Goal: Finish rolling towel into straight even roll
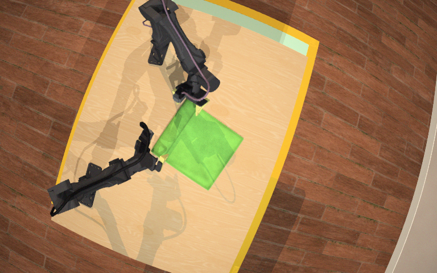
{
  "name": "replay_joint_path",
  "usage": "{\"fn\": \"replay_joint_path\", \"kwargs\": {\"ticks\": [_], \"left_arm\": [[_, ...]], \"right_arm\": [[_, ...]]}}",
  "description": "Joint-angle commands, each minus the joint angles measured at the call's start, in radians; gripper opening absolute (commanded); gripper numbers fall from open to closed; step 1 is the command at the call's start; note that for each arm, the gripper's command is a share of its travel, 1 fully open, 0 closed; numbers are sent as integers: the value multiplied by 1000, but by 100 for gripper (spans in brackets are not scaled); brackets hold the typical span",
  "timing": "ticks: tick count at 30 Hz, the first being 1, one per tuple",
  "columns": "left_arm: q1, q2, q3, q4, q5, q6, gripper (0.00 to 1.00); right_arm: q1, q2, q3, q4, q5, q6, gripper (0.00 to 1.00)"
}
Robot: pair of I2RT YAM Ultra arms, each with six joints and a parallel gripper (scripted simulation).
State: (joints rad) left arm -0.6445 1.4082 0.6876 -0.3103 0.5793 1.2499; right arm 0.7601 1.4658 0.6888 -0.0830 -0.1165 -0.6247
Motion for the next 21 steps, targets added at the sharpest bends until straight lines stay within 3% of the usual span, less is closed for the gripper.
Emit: {"fn": "replay_joint_path", "kwargs": {"ticks": [1, 21], "left_arm": [[-6, 30, -9, 35, -1, 9, 98], [-6, 134, -92, 219, -1, 11, 98]], "right_arm": [[8, 8, 44, 14, 4, -8, 98], [8, 8, 44, 14, 4, -8, 98]]}}
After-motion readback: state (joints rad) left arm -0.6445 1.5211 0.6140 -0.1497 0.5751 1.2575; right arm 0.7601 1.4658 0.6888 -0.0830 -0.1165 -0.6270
